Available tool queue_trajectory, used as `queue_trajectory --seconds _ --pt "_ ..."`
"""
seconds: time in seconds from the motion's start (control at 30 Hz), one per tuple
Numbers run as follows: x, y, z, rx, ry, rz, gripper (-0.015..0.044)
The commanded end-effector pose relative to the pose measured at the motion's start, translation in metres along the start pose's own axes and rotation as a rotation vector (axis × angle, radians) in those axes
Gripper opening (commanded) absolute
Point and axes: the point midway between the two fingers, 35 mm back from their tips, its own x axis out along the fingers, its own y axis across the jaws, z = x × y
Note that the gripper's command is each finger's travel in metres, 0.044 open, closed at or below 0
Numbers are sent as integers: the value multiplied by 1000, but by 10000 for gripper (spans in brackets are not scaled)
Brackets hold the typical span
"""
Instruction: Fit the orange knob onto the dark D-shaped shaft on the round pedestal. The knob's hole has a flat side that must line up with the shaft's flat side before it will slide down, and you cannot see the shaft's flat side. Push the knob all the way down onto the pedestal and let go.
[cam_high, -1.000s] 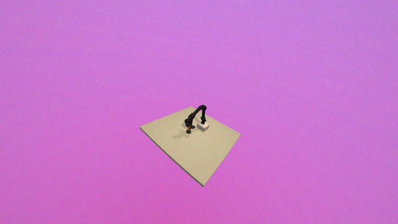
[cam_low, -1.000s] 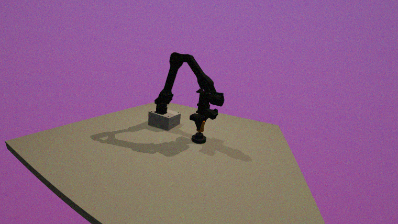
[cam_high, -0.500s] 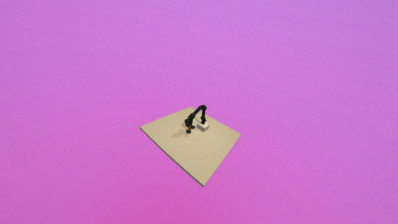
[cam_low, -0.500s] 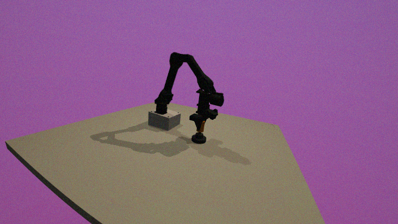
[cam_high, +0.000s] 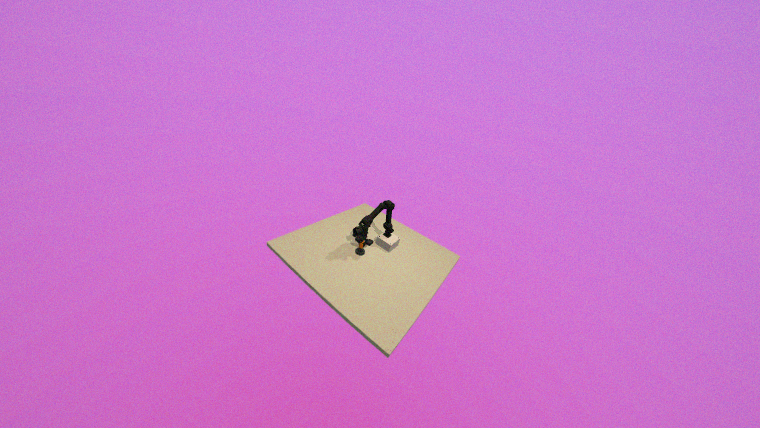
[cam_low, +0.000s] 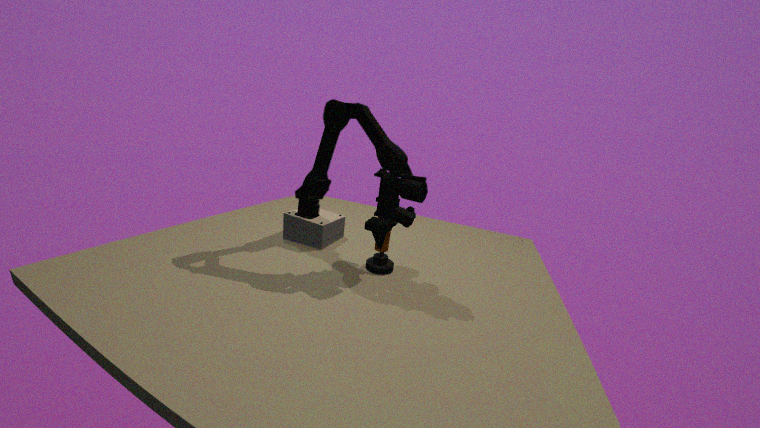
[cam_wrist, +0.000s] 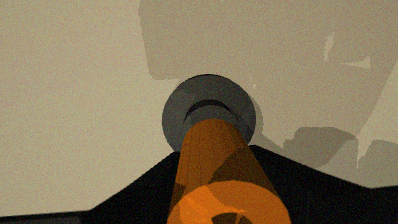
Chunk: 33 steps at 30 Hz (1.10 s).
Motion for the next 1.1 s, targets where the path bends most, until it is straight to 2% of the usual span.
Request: queue_trajectory --seconds 0.0,1.07 --pt "-2 0 3 -70 -5 -1 0" --pt "-1 0 2 -70 -5 -1 0"
